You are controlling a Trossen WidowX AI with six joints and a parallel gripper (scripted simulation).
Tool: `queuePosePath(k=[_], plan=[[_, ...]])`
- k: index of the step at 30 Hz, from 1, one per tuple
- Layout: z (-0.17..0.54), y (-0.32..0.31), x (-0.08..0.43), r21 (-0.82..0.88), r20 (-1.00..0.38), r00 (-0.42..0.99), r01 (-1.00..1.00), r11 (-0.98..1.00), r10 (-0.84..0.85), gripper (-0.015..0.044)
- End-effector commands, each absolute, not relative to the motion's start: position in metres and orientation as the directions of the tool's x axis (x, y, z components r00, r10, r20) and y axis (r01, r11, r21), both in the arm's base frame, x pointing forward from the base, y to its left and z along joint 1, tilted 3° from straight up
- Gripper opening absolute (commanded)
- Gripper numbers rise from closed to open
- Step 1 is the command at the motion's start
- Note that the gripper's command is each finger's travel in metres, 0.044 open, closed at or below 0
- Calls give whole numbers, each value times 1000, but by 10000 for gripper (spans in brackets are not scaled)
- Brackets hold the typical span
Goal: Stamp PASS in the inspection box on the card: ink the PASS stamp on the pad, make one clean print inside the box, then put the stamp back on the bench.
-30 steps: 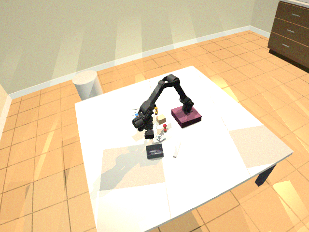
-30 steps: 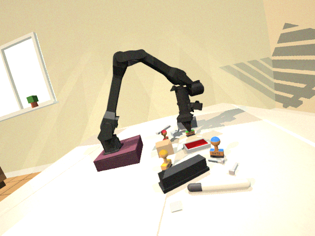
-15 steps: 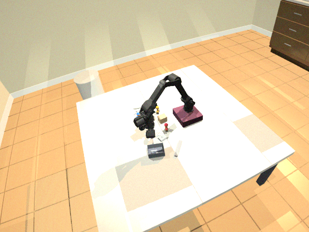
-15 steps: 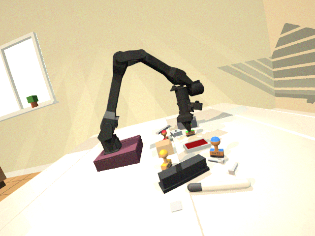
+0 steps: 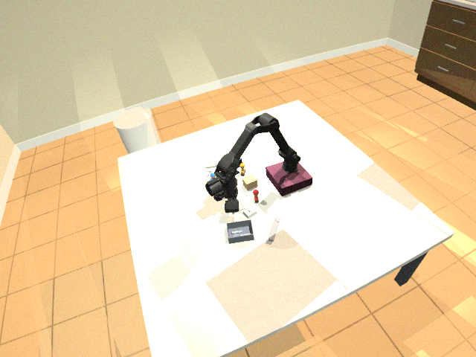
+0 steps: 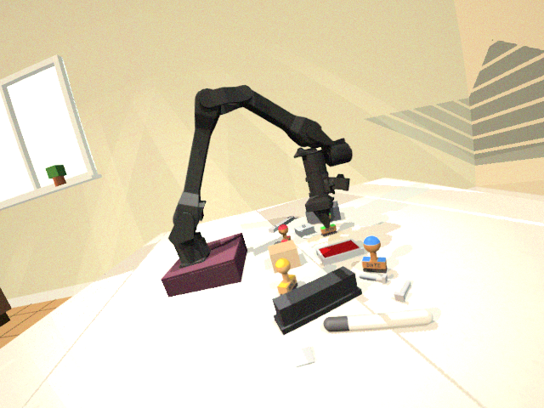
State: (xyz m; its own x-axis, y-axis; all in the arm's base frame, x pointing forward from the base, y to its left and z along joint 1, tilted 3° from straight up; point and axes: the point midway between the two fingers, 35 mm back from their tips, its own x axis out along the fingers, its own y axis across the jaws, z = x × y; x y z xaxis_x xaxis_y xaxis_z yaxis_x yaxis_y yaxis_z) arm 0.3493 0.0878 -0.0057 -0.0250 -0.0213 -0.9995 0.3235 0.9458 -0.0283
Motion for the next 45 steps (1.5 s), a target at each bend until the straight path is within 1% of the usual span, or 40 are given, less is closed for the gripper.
queuePosePath(k=[1, 31, 45], plan=[[-9, 88, 350, -31, -999, -25, 327, 945, -24, 0], [5, 88, 351, -31, -999, -25, 327, 945, -24, 0], [27, 88, 353, -31, -999, -25, 327, 945, -24, 0]])
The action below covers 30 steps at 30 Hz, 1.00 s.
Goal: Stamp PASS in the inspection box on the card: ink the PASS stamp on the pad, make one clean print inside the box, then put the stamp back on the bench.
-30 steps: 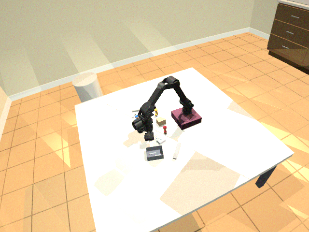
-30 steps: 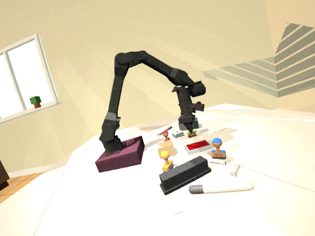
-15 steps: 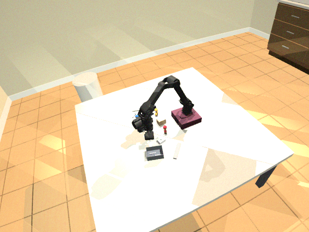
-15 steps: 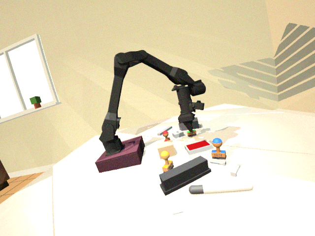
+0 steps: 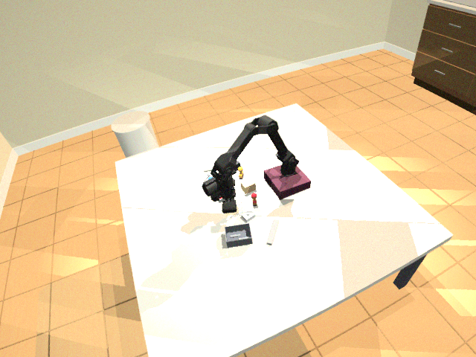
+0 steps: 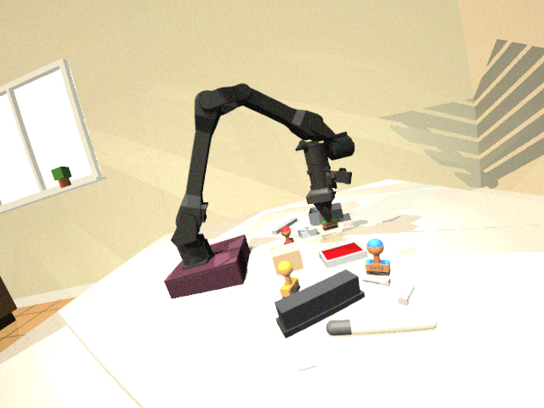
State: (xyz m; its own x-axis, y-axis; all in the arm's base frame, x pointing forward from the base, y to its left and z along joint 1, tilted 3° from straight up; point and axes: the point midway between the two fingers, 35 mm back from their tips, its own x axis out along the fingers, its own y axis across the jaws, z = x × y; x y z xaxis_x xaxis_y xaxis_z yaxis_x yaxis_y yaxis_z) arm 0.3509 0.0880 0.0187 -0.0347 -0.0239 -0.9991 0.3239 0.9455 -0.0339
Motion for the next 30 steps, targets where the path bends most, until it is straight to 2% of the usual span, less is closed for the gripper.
queuePosePath(k=[1, 30], plan=[[29, 88, 353, -31, -999, -25, 327, 945, -24, 0], [68, 83, 343, -31, -999, -25, 327, 945, -25, 0]])
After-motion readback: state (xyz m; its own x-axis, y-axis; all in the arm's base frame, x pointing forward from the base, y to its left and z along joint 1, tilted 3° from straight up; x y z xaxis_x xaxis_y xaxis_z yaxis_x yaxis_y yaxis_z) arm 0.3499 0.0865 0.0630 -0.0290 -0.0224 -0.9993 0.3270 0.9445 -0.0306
